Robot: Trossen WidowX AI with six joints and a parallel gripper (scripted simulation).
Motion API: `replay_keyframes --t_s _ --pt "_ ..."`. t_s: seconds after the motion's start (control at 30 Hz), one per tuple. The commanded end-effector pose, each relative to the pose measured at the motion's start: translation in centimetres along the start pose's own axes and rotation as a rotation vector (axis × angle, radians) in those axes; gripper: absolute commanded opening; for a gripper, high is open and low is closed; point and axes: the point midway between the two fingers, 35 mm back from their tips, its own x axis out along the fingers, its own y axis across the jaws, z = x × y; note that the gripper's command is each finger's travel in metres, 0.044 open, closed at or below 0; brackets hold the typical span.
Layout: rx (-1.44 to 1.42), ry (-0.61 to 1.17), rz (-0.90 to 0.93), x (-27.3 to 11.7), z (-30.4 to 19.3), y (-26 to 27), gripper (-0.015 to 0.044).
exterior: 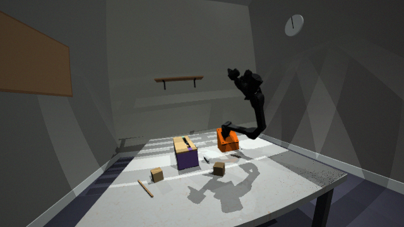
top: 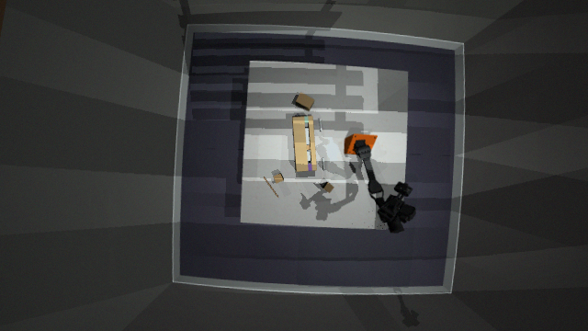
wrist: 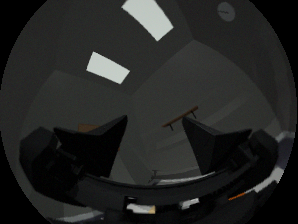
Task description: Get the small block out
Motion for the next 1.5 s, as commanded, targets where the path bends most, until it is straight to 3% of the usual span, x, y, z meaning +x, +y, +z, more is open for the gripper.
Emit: replay_keyframes --t_s 0.0,0.37,0.63,0.83,1.07,1.3,1.47 --pt "-0.003 0.010 -0.001 0.2 -0.2 0.0 0.0400" --pt "-0.139 0.633 -0.058 10.2 -14.9 -0.4 0.0400" --pt "-0.234 1.133 -0.094 11.8 -28.3 -1.6 0.0400" --pt "-0.236 1.551 -0.190 9.6 -38.0 -3.7 0.0400" --pt "-0.199 2.025 -0.374 4.0 -47.3 -7.0 0.0400" --pt "-0.070 2.419 -0.688 -2.8 -53.4 -9.8 0.0400" --pt "0.033 2.560 -0.919 -6.1 -55.7 -10.7 0.0400"
